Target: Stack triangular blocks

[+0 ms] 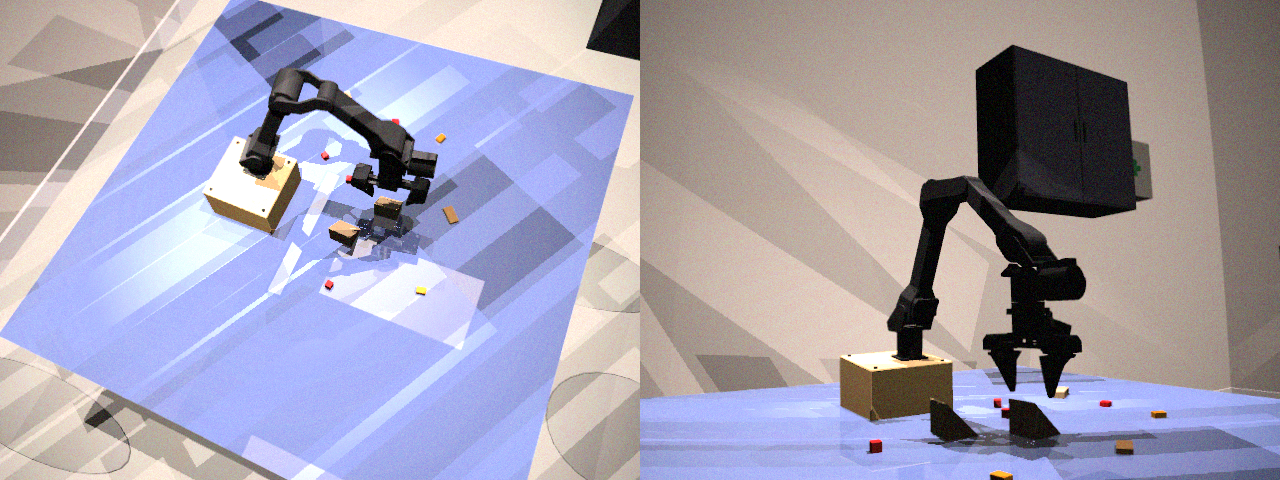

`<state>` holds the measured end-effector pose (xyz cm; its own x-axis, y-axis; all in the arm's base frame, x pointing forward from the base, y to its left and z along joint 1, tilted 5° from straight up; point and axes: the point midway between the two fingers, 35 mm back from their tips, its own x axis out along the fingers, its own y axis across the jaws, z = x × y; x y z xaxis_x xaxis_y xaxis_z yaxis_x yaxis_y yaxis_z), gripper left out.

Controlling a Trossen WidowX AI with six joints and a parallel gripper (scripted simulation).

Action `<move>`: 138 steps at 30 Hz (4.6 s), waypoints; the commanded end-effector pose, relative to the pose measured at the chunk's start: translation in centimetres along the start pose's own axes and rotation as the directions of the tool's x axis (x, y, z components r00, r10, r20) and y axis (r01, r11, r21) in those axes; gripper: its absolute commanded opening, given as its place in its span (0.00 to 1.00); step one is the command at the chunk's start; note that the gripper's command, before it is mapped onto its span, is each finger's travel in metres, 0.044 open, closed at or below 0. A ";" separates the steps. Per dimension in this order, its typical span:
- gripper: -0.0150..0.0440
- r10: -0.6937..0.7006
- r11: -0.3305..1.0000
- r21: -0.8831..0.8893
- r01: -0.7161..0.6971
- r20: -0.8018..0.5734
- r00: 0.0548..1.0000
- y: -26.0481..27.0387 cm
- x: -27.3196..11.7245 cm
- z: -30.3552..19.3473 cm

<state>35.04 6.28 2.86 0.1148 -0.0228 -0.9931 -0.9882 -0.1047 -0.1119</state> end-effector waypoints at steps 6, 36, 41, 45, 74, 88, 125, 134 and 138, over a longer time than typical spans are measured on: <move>1.00 0.009 0.997 0.074 -0.010 0.009 1.000 0.1 0.1 -0.1; 1.00 0.013 -0.965 0.245 -0.090 0.389 0.921 0.3 -2.8 -5.0; 1.00 0.002 -1.000 0.000 0.002 0.416 0.909 0.3 -3.2 -5.4; 1.00 0.002 -1.000 -0.004 0.004 0.416 0.909 0.3 -3.2 -5.4; 1.00 0.002 -1.000 -0.004 0.004 0.417 0.909 0.1 -1.0 -4.5; 1.00 0.002 -1.000 -0.004 0.004 0.417 0.909 0.0 1.1 -3.5; 0.91 0.002 -1.000 -0.004 0.004 0.420 0.908 0.4 6.0 -1.1; 0.71 0.002 -1.000 -0.004 0.004 0.420 0.908 0.4 6.0 -1.1; 0.60 0.002 -1.000 -0.004 0.004 0.420 0.908 0.4 6.0 -1.1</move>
<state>35.45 4.91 -3.06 0.0592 0.3915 -0.9183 0.9887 0.1040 0.1080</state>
